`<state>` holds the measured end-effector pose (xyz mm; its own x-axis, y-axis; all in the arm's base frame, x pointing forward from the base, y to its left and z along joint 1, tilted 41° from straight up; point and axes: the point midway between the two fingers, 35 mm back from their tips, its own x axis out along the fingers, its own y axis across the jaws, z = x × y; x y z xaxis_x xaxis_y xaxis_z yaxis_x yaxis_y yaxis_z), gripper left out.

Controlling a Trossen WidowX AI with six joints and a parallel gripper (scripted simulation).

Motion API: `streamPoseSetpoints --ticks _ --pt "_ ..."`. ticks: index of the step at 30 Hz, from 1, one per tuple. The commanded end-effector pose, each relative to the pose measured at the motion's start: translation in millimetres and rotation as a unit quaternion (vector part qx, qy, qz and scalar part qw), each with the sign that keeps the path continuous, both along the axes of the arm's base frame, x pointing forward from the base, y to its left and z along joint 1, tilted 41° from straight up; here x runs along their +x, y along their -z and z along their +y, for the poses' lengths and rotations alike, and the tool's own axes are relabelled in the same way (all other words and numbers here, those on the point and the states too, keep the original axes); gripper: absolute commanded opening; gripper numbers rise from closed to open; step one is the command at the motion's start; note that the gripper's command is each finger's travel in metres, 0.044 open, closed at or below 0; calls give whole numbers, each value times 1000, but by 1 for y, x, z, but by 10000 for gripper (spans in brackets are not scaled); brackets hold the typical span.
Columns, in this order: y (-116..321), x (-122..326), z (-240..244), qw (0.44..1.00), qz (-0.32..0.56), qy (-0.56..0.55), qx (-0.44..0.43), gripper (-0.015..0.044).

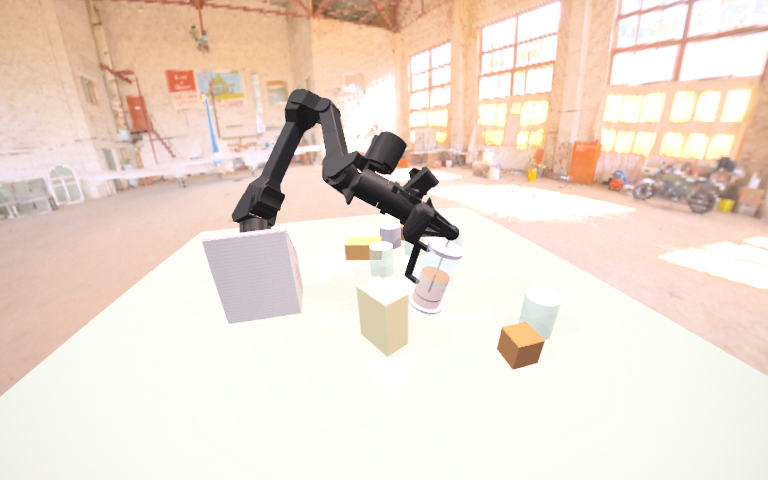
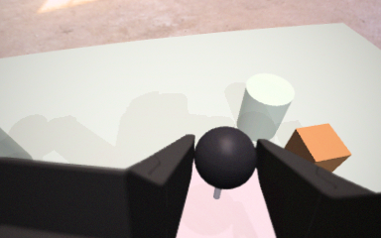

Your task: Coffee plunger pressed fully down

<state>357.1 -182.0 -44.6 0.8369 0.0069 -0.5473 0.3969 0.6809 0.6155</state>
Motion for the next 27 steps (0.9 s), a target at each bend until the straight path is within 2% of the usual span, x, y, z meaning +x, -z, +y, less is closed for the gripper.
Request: streamPoseSetpoints --ticks 1,7,19,23,27 --pt "0 0 0 1000 0 0 0 123" --pt "0 0 0 1000 0 0 0 123" --pt "0 0 0 1000 0 0 0 438" --pt "-1 -1 -1 1000 0 0 0 440" --pt "-22 -12 -11 1000 4 -2 0 440"
